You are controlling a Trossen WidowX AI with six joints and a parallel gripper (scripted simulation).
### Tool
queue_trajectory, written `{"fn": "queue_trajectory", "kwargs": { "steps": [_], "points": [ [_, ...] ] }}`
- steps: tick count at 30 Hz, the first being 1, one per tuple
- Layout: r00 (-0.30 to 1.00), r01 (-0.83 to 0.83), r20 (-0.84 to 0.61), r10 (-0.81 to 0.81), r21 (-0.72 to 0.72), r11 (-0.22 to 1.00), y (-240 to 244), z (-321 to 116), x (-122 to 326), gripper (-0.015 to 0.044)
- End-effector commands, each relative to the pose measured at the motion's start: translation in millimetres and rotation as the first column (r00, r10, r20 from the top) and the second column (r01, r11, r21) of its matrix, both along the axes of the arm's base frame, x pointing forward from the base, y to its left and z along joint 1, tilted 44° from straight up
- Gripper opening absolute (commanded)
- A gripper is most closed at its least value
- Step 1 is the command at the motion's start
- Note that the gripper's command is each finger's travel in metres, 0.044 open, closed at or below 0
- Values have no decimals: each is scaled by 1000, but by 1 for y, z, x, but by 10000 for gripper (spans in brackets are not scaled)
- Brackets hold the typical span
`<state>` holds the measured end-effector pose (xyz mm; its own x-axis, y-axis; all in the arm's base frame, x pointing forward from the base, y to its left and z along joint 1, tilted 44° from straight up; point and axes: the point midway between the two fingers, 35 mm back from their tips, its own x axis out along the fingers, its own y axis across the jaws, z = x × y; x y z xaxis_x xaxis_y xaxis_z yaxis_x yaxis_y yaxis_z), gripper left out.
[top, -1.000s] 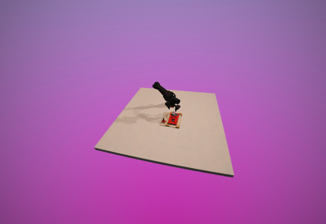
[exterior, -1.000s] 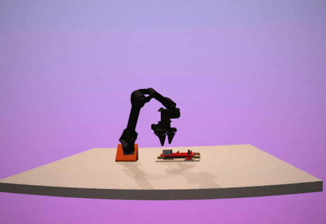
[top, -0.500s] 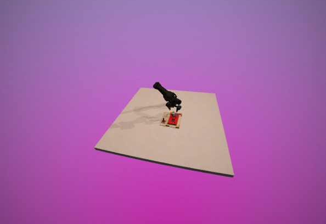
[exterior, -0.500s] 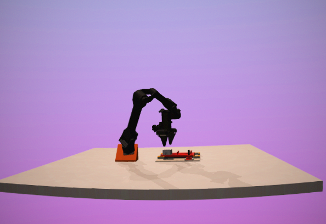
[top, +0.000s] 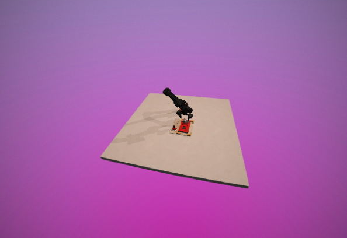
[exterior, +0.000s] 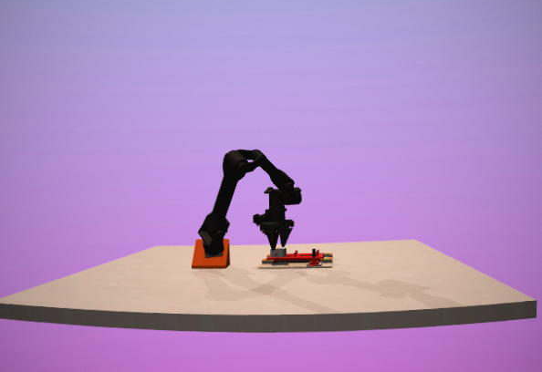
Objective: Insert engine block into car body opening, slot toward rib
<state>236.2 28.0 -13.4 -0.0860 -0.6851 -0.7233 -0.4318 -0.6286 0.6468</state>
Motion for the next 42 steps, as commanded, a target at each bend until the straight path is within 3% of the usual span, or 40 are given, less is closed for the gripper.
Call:
{"fn": "queue_trajectory", "kwargs": {
  "steps": [1, 5, 16, 23, 27, 42],
  "points": [
    [1000, -6, -3, 6, -3, 1000, -5, -4, -1, 440],
    [1000, -6, -3, 6, -3, 1000, -7, -7, -1, 440],
    [1000, -6, -3, 6, -3, 1000, -7, -7, -1, 151],
    [1000, -6, -3, 6, -3, 1000, -7, -7, -1, 105],
    [1000, -7, -3, 7, -2, 1000, -4, -4, 0, 0],
    [1000, -8, -3, 8, 3, 1000, 30, 26, 10, 0]
  ]
}}
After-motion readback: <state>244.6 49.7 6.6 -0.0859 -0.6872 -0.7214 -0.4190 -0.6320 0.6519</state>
